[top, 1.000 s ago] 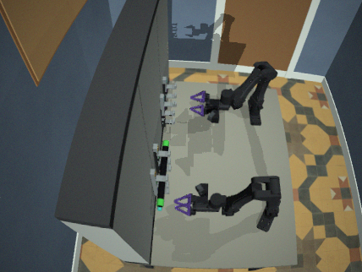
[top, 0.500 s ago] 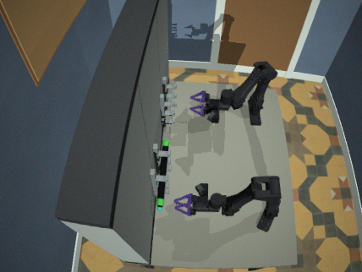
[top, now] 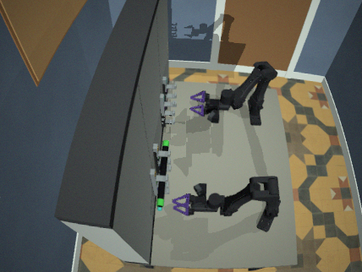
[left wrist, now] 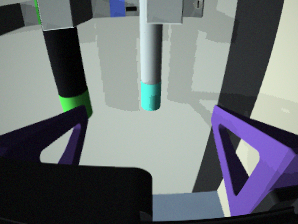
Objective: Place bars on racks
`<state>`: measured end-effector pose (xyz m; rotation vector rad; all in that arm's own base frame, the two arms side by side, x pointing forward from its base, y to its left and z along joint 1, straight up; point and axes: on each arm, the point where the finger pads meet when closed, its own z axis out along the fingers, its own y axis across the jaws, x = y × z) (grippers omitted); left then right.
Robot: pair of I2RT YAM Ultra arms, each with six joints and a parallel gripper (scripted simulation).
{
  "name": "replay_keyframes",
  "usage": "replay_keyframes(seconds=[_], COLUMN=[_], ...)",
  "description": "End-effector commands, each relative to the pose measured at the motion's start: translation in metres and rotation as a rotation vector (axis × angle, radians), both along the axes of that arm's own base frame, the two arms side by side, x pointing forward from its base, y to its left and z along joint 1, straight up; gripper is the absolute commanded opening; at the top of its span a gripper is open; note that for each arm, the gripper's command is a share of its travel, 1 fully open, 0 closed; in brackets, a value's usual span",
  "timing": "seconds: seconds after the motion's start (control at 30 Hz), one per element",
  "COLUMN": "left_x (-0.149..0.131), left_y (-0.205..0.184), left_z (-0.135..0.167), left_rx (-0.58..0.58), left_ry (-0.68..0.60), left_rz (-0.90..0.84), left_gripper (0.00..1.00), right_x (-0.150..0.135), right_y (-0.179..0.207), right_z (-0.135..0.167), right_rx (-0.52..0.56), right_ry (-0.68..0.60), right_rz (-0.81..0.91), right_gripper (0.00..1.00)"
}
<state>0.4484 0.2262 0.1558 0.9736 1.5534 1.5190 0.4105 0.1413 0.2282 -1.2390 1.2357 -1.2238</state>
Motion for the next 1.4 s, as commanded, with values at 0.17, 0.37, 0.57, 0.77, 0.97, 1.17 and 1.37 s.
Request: replay_keyframes(seconds=[0.17,0.37,0.57,0.77,0.97,1.17,1.37], left_x=[0.014,0.021,0.026,0.033,0.04,0.044,0.051], left_y=[0.009,0.012,0.014,0.018,0.021,0.023,0.027], left_z=[0.007,0.005,0.004,0.003,0.001,0.0,0.0], left_rx=[0.01,0.01,0.01,0.01,0.01,0.01,0.01], left_ry=[-0.02,-0.02,-0.02,-0.02,-0.02,-0.02,-0.02], left_rz=[0.002,0.002,0.002,0.002,0.002,0.002,0.002], left_gripper=[1.0,1.0,1.0,1.0,1.0,1.0,1.0], right_x=[-0.001,-0.001,-0.001,-0.001,-0.001,-0.001,-0.001], right_y=[0.003,0.003,0.003,0.003,0.003,0.003,0.003], right_z=[0.01,0.01,0.01,0.01,0.01,0.01,0.01], right_rx=[0.021,0.021,0.021,0.021,0.021,0.021,0.021], right_ry=[-0.031,-0.031,-0.031,-0.031,-0.031,-0.031,-0.031], right_rz=[0.005,0.005,0.005,0.005,0.005,0.005,0.005], right_gripper=[1.0,1.0,1.0,1.0,1.0,1.0,1.0])
